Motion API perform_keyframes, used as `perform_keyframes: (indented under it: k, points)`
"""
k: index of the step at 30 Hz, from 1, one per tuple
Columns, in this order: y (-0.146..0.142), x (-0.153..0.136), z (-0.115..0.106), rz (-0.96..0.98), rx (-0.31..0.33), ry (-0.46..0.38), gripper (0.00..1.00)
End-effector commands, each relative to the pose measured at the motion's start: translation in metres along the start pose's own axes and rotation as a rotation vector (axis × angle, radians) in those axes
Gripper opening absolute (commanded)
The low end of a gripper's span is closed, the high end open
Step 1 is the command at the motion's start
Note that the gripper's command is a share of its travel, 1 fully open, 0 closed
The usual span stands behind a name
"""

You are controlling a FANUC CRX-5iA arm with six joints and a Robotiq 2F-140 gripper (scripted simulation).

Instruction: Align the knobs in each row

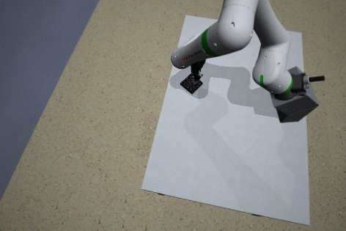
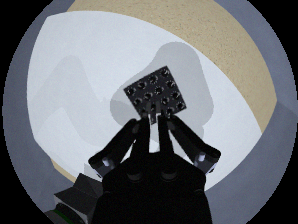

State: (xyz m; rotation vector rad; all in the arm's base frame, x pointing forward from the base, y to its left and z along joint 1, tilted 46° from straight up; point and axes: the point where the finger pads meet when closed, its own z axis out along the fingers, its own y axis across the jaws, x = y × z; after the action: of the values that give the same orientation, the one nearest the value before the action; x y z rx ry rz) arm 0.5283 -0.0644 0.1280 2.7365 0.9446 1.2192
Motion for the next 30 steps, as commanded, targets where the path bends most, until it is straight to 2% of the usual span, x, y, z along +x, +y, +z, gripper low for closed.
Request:
perform_keyframes:
  k: [1,30]
  points:
    - [0.0002,0.0000,-0.0001,0.056,-0.002,-0.003,0.05]
    - [0.0002,0.0000,-0.0001,0.726,-0.002,-0.002,0.05]
